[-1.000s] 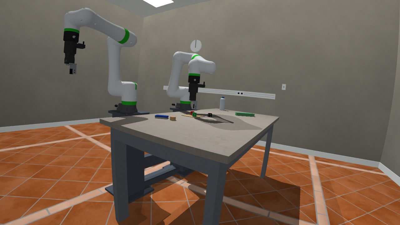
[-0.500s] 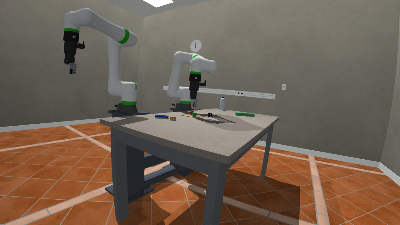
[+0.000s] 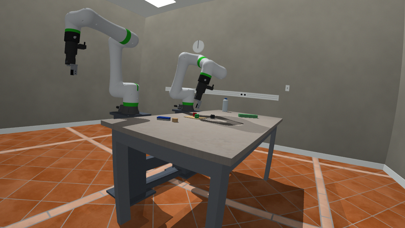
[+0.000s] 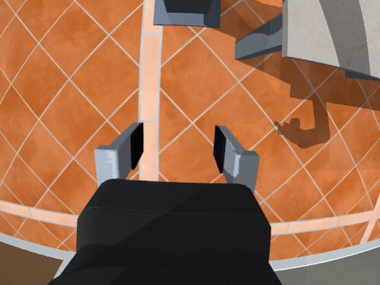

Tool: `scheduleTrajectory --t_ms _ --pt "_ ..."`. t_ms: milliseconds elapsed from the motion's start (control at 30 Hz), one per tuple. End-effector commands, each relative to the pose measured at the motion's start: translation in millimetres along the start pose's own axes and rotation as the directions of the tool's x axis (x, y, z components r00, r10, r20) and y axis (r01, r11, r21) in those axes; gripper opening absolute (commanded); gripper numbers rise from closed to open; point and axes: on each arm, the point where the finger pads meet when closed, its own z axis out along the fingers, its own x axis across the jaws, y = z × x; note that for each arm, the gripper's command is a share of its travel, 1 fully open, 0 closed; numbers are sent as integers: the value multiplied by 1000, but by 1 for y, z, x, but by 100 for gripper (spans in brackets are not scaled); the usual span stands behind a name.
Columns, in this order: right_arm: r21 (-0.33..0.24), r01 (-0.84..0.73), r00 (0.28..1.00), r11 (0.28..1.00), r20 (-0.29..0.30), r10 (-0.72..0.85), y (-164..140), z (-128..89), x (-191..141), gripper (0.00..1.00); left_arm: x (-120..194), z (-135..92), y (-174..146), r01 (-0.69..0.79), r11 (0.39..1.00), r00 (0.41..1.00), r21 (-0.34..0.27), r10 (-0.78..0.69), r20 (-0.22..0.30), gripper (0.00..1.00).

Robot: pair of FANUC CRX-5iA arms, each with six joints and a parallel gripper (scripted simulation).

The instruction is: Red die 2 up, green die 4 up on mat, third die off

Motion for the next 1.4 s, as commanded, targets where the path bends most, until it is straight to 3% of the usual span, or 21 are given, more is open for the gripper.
scheduleTrajectory --t_ms 0,33,267,600,833,1367 --pt "-2 0 1000 1000 0 0 0 -1 0 100 0 -1 0 -1 999 1000 -43 1 0 87" --pt "-2 0 1000 1000 0 0 0 -1 0 100 0 -1 0 -1 999 1000 -43 1 0 87" --pt "-2 0 1000 1000 0 0 0 -1 0 100 0 -1 -2 -1 972 1000 -234 1 -2 87" --pt "-2 0 1000 1000 0 0 0 -1 0 100 0 1 -3 -1 953 1000 -302 2 3 87" --pt "-2 0 1000 1000 0 0 0 -1 0 100 0 1 -5 -1 878 1000 -478 1 -1 87" --pt "-2 0 1000 1000 0 0 0 -1 0 100 1 0 -5 -2 871 1000 -492 1 -3 87"
